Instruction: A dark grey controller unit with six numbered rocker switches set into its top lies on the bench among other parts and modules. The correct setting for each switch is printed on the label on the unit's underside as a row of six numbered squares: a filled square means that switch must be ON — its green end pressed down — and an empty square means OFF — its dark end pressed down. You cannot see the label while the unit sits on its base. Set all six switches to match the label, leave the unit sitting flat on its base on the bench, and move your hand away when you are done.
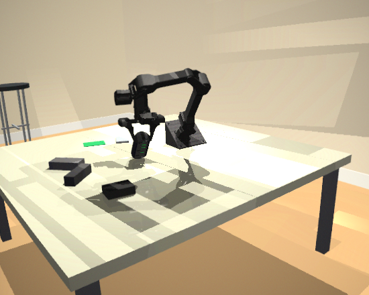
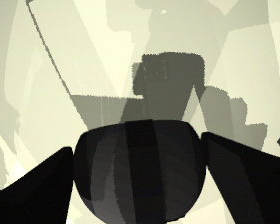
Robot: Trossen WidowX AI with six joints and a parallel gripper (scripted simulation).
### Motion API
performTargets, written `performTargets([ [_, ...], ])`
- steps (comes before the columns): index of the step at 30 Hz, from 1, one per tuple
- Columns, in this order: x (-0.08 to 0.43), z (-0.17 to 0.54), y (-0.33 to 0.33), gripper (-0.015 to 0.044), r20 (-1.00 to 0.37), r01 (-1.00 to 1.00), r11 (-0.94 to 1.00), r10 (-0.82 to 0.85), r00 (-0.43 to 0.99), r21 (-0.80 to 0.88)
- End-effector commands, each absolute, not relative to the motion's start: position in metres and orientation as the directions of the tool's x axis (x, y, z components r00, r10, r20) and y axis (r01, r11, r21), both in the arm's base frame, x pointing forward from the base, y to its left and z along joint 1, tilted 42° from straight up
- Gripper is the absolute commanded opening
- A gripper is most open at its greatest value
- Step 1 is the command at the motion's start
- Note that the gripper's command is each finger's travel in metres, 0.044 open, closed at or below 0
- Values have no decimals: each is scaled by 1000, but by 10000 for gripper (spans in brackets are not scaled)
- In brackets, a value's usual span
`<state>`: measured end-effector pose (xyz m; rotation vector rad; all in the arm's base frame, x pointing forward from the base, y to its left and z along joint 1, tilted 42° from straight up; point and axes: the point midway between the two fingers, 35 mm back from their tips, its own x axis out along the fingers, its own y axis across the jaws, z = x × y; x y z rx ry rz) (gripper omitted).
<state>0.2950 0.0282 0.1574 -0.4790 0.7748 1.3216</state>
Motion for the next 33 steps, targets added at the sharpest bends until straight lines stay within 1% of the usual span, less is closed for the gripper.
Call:
performTargets([
  [1,294,155,32,338,-741,-971,205,670,49,121],
  [33,299,154,57,338,-740,-971,205,671,49,121],
])
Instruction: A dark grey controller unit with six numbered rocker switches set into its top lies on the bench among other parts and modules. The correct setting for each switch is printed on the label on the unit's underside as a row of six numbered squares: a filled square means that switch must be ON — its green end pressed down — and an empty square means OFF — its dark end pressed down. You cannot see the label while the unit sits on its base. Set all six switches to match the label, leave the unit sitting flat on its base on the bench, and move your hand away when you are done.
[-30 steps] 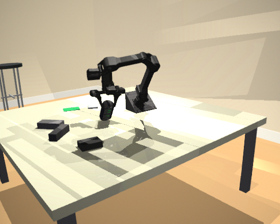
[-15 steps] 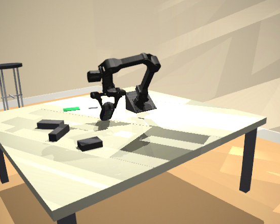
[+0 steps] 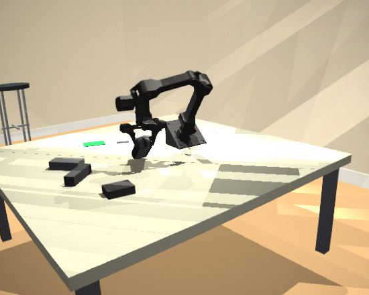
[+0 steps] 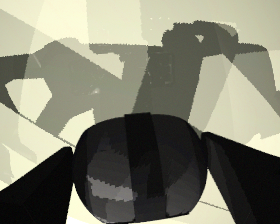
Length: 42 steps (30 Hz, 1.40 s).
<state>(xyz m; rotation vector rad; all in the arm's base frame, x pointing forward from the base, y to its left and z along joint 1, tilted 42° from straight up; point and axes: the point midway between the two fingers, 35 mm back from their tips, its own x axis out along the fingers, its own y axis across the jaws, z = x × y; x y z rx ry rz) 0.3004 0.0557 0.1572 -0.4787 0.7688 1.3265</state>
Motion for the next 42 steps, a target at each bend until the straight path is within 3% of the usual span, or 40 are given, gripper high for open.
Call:
performTargets([
  [1,299,153,58,338,-740,-971,205,671,49,121],
  [42,304,145,89,338,-739,-972,204,672,50,120],
])
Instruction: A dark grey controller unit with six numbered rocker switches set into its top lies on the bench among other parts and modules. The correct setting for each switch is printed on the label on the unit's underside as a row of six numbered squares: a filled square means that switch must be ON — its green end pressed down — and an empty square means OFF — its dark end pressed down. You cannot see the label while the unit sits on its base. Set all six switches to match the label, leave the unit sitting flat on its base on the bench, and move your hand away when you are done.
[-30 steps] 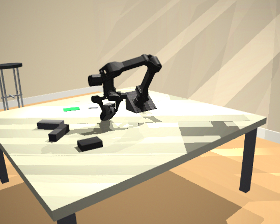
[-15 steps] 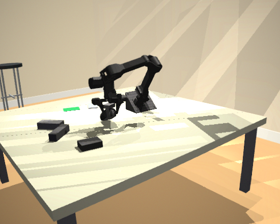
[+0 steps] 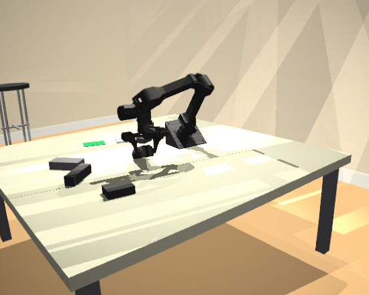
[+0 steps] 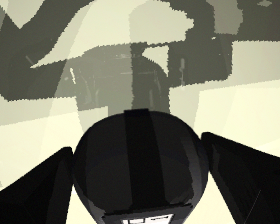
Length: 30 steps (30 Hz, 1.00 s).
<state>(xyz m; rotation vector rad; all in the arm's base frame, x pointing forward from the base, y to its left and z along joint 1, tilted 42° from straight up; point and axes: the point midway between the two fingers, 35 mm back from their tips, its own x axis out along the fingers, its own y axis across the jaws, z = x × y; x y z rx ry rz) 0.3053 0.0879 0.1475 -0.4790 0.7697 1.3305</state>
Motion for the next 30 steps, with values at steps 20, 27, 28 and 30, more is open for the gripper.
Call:
performTargets([
  [20,306,137,103,338,-738,-972,204,673,50,120],
  [27,307,135,108,338,-738,-972,204,673,51,120],
  [28,307,134,108,338,-738,-972,204,673,51,120],
  [30,307,133,110,338,-738,-972,204,673,51,120],
])
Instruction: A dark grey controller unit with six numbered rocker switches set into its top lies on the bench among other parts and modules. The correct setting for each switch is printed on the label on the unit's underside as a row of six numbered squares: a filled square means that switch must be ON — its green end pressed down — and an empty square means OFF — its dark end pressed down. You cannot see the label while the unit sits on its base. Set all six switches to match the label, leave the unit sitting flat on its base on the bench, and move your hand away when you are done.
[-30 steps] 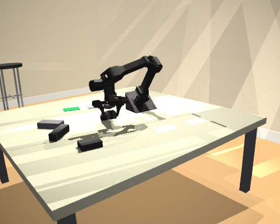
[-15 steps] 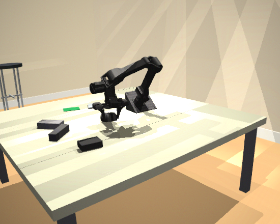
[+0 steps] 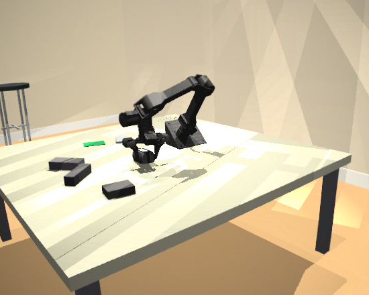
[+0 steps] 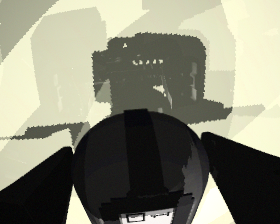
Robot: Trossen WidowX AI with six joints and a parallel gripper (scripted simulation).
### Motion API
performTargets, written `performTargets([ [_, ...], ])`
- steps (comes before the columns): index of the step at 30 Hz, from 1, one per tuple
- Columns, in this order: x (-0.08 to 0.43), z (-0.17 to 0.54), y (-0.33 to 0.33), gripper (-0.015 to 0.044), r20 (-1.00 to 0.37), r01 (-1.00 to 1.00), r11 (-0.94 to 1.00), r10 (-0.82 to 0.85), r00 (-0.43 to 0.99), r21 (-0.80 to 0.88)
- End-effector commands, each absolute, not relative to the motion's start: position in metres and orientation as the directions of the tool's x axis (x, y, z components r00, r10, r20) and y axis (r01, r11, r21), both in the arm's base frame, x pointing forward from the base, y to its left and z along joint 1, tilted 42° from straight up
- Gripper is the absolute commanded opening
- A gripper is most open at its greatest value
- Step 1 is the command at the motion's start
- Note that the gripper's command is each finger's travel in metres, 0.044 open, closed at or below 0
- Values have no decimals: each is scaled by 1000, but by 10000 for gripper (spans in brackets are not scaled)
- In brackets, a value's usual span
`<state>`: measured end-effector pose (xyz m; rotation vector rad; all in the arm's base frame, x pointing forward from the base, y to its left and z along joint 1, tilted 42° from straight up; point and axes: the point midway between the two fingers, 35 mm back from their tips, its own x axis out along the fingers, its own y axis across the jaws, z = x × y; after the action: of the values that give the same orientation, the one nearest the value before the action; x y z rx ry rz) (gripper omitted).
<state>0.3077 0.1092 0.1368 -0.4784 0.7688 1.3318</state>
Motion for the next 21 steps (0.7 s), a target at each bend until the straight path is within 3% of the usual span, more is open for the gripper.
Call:
performTargets([
  [1,307,133,110,338,-738,-972,204,673,51,120],
  [21,309,124,122,338,-737,-972,204,674,51,120],
])
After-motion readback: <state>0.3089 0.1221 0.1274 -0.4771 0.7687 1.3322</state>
